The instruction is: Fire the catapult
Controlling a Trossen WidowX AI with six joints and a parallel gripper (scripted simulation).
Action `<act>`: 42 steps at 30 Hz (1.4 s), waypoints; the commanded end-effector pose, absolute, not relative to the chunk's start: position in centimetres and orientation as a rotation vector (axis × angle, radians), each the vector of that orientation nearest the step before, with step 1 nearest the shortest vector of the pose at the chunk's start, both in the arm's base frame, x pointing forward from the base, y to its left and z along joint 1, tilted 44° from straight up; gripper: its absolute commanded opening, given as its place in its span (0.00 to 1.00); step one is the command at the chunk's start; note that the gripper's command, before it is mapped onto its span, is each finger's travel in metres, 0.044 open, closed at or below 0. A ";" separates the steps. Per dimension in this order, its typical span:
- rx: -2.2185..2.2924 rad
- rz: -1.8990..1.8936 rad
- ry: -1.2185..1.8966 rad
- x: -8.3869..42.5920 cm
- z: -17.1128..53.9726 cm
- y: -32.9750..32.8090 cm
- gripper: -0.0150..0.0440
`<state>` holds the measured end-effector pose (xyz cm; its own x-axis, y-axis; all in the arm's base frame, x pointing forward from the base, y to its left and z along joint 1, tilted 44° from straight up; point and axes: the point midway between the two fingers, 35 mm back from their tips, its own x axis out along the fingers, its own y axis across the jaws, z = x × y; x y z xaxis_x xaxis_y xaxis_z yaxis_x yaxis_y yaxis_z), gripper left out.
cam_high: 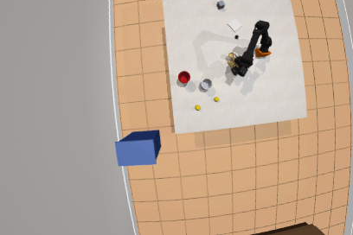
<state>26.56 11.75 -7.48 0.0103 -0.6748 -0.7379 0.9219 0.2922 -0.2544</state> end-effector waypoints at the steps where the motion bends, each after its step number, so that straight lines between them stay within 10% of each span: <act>1: 0.334 -1.268 0.899 26.7 -7.9 11.6 0.25; 10: 0.340 -1.283 0.904 26.6 -8.0 11.3 0.25; 27: 0.341 -1.282 0.906 26.8 -6.7 12.8 1.00; 42: 0.294 -1.249 0.939 26.6 -2.1 17.1 1.00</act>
<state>26.61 17.13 -2.05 0.0129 -0.6732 -0.7393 0.9146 0.3068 -0.2634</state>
